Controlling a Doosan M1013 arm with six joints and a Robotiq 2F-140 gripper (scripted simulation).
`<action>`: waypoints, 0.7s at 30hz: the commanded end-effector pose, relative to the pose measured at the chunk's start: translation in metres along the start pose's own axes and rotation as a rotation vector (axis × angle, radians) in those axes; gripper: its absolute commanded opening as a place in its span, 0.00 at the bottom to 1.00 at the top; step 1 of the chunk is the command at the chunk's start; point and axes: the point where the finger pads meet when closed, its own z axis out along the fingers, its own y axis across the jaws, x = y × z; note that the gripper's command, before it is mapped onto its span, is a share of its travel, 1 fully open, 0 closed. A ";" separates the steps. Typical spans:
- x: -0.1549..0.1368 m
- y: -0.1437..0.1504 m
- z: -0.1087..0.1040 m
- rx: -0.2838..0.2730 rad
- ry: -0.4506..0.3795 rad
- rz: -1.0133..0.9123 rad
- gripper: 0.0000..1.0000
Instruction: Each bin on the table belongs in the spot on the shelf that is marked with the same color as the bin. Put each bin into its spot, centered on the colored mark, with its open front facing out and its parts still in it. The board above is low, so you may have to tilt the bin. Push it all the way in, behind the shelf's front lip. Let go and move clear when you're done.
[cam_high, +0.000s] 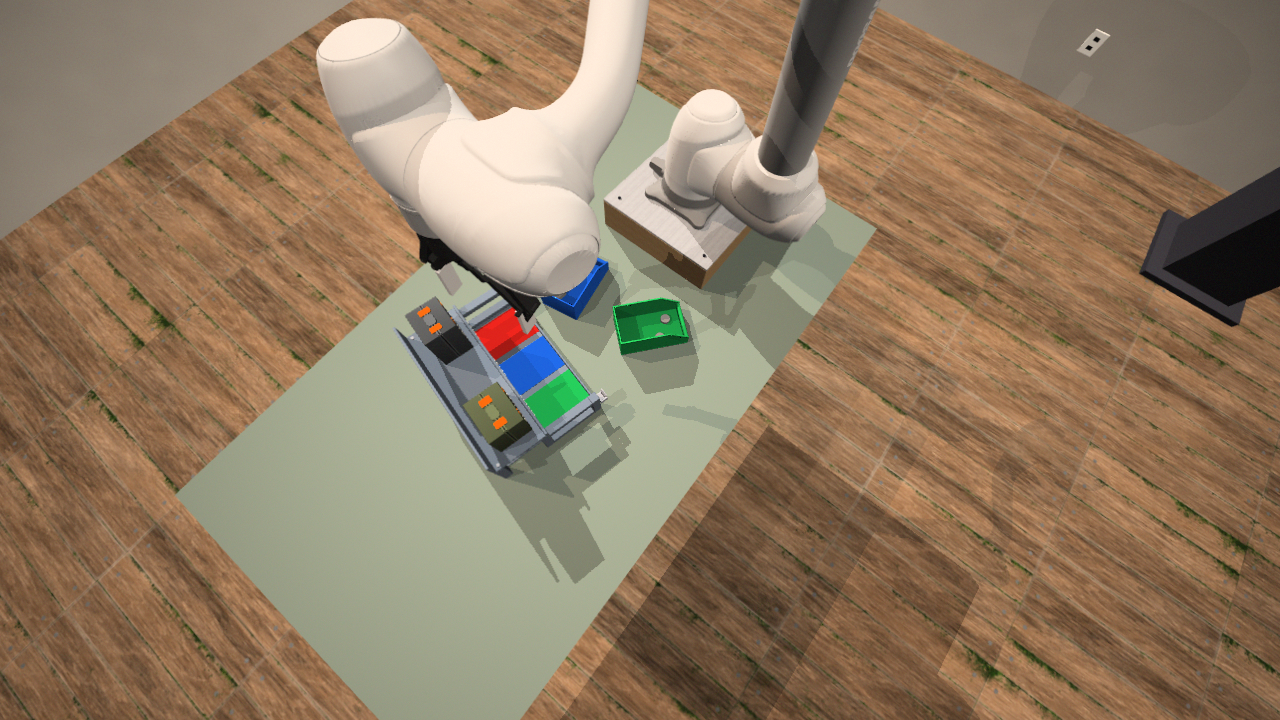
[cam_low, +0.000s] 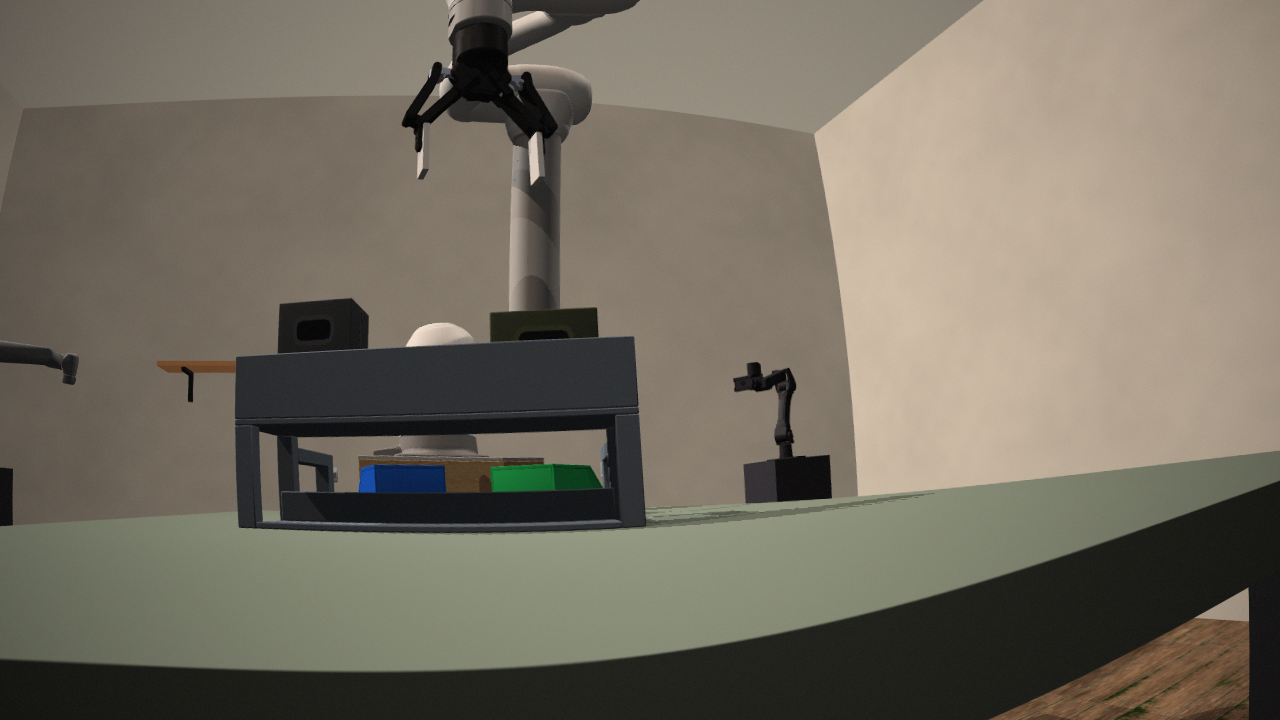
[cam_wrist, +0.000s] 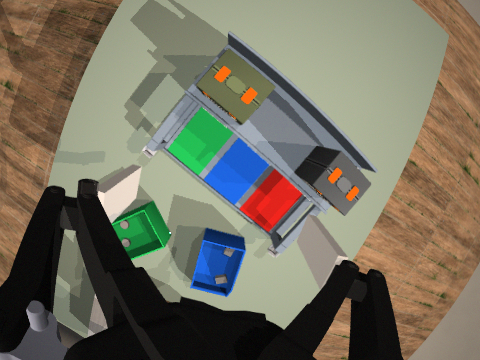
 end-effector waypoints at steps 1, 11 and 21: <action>-0.003 0.000 0.002 0.004 0.000 -0.005 1.00; -0.020 0.017 0.076 0.092 0.033 -0.245 1.00; -0.020 0.017 0.076 0.092 0.033 -0.245 1.00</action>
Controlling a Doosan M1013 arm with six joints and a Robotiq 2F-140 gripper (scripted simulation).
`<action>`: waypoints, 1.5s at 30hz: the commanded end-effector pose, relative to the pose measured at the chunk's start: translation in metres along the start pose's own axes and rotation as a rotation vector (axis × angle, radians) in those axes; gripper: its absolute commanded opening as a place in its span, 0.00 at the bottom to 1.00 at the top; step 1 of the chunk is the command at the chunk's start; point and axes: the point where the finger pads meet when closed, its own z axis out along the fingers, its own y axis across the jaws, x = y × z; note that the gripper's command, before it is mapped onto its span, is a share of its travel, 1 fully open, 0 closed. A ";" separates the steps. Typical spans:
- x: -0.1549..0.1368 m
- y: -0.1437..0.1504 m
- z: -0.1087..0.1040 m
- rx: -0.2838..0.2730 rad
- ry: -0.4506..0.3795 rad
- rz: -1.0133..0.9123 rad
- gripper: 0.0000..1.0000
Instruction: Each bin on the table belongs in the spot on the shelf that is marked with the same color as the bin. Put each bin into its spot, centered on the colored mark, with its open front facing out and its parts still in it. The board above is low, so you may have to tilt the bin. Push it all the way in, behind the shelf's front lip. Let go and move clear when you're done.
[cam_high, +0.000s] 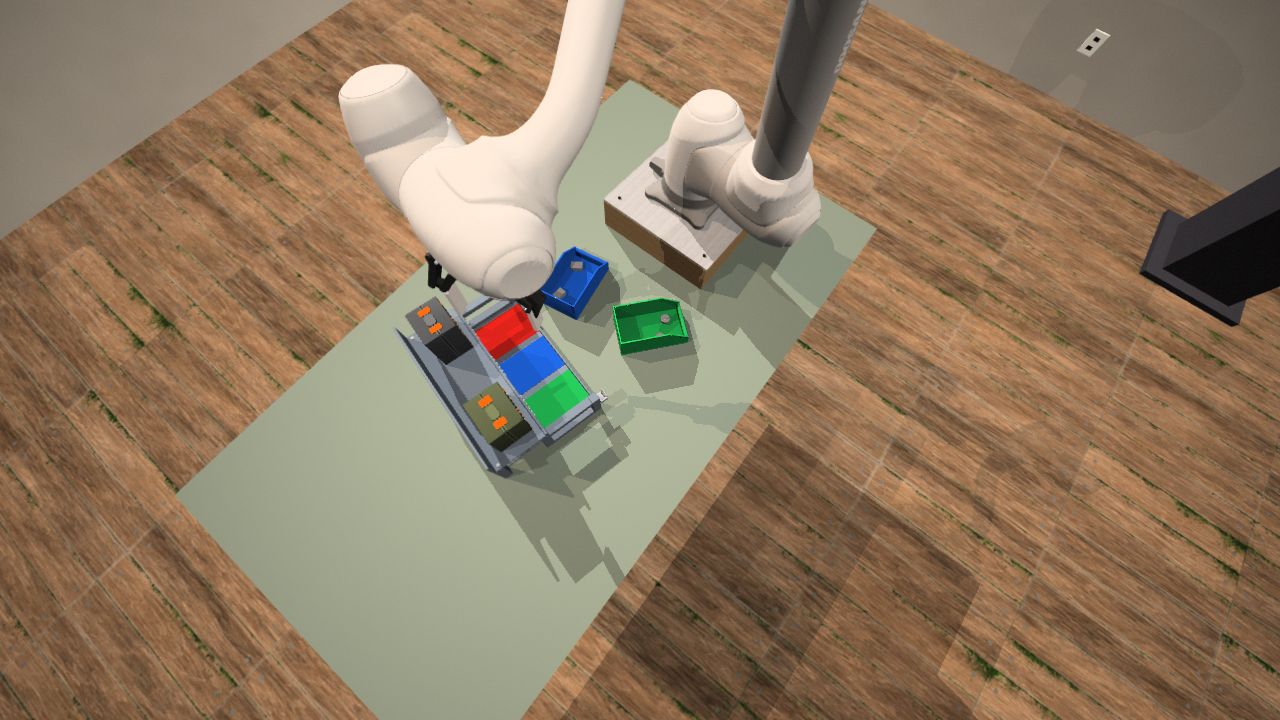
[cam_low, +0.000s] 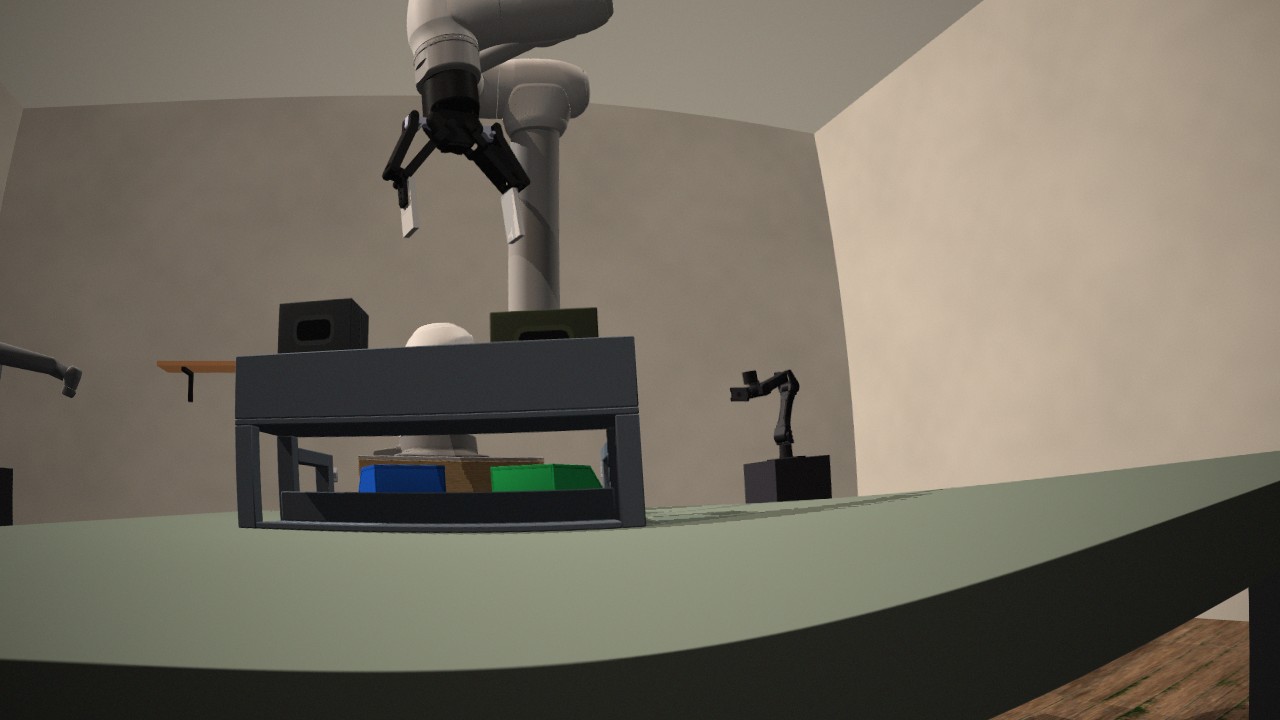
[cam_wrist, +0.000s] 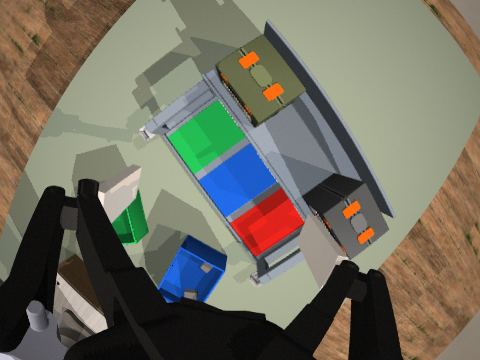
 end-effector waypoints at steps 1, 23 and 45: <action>-0.003 0.000 0.005 0.006 -0.002 -0.006 1.00; -0.021 0.010 0.049 0.049 0.031 -0.143 1.00; -0.061 0.024 0.116 0.084 0.107 -0.368 1.00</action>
